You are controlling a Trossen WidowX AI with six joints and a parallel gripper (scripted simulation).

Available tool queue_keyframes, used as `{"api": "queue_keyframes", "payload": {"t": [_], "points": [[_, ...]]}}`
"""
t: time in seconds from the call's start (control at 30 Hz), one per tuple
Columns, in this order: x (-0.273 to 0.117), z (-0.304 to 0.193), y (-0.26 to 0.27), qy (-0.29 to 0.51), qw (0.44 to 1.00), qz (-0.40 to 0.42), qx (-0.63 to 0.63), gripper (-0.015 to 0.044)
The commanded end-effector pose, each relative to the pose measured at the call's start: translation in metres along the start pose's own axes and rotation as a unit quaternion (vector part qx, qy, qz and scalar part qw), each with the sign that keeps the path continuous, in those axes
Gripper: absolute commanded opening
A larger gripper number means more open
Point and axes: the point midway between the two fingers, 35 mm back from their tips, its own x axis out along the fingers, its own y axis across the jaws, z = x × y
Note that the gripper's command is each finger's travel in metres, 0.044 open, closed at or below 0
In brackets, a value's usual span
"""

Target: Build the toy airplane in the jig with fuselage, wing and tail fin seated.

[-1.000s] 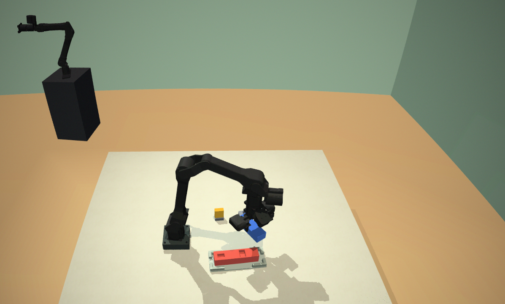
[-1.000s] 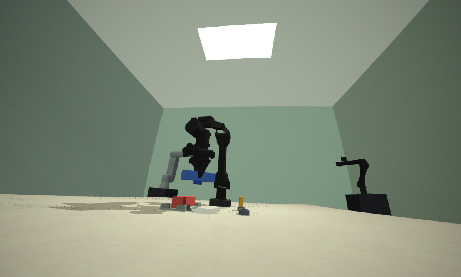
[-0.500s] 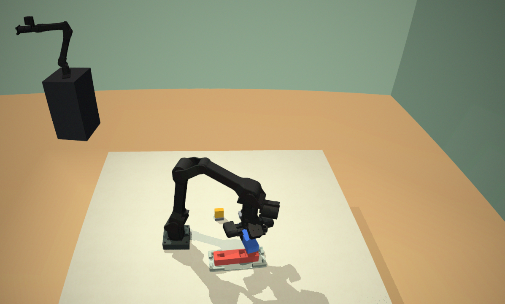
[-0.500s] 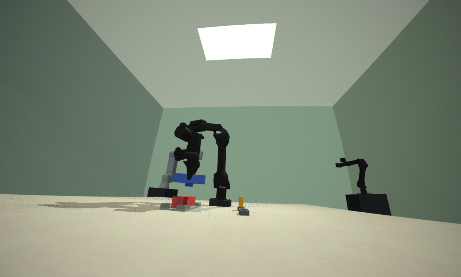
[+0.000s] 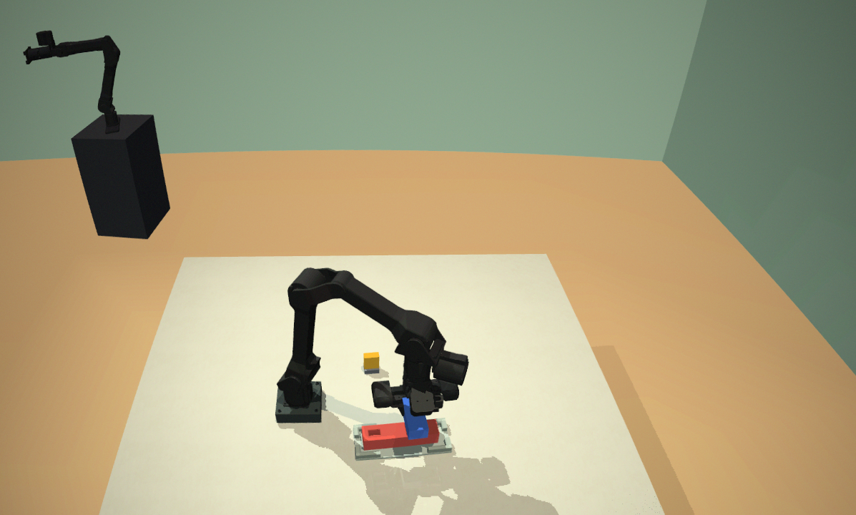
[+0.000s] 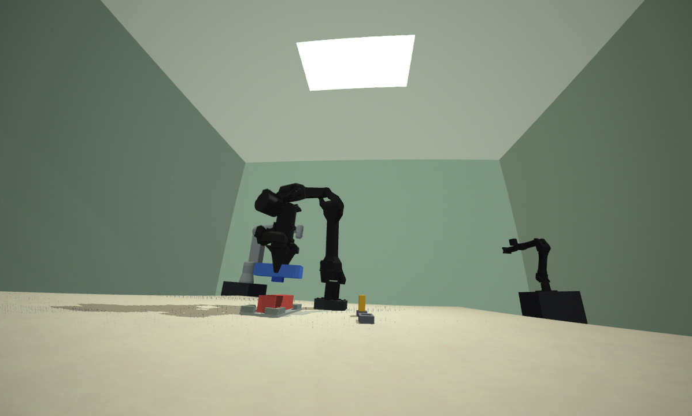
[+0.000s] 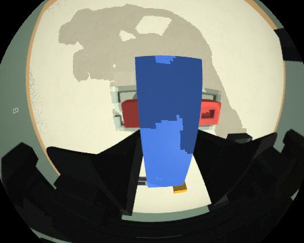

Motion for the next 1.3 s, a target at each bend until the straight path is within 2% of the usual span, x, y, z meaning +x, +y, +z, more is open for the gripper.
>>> {"api": "queue_keyframes", "payload": {"t": [0.0,0.63,1.27], "points": [[0.001,0.000,-0.001,0.000,1.000,-0.001,0.004,0.0195],[0.002,0.000,-0.001,0.000,1.000,-0.001,0.004,0.0195],[0.033,0.001,-0.001,0.000,1.000,-0.001,0.004,0.0195]]}}
